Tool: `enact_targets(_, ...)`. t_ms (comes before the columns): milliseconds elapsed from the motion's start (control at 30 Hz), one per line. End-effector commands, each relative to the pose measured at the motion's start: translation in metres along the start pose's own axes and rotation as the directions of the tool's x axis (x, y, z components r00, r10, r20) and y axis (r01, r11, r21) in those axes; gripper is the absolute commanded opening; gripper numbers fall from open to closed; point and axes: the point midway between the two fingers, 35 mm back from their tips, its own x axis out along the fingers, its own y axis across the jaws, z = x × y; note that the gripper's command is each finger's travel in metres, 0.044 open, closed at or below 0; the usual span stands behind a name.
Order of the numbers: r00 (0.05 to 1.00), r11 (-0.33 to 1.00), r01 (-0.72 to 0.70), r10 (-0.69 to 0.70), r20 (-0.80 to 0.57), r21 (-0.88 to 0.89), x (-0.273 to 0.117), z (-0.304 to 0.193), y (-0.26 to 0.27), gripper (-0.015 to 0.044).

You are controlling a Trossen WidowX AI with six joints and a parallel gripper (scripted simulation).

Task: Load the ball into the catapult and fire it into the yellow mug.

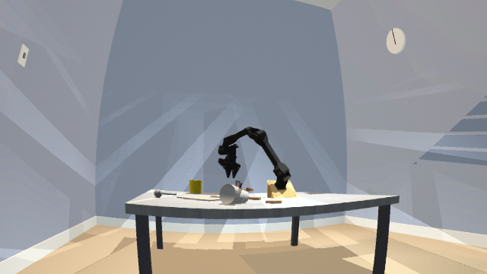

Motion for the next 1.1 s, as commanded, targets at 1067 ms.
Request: enact_targets(1067, 1.000, 1.000, -0.004, 0.004, -0.018, 0.002, 0.071, -0.006, 0.002, 0.0440)
